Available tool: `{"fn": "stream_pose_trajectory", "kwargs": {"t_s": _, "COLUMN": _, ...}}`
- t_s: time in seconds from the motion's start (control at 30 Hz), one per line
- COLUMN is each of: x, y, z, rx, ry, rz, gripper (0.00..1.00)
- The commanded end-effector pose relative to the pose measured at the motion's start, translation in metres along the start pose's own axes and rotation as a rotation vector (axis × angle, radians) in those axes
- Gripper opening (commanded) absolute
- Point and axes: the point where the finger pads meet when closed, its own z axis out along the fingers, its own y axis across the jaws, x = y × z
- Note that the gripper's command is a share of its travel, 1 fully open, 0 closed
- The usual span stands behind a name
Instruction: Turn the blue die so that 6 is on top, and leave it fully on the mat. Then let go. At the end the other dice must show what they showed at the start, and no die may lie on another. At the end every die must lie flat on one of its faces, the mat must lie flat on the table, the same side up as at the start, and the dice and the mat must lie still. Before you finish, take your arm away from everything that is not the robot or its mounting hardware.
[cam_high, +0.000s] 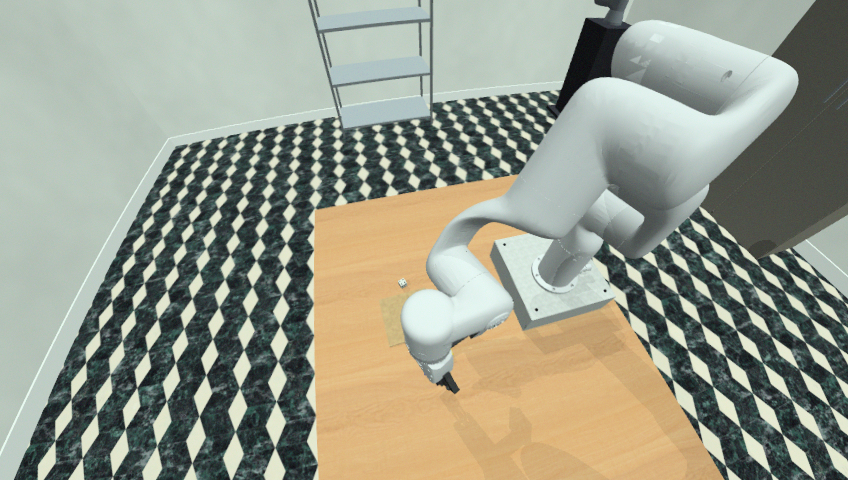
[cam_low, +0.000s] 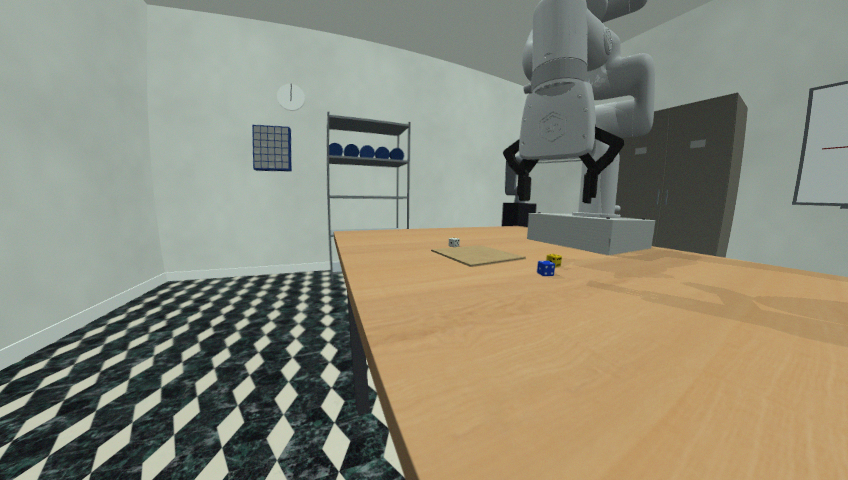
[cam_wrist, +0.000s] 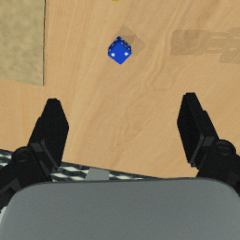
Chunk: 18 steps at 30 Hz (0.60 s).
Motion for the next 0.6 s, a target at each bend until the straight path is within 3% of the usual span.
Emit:
{"fn": "stream_pose_trajectory", "kwargs": {"t_s": 0.0, "x": -0.001, "y": 0.000, "z": 0.005, "rx": 0.000, "ry": -0.004, "rz": 0.174, "gripper": 1.00}}
{"fn": "stream_pose_trajectory", "kwargs": {"t_s": 0.57, "x": 0.001, "y": 0.000, "z": 0.021, "rx": -0.001, "ry": -0.004, "rz": 0.669, "gripper": 1.00}}
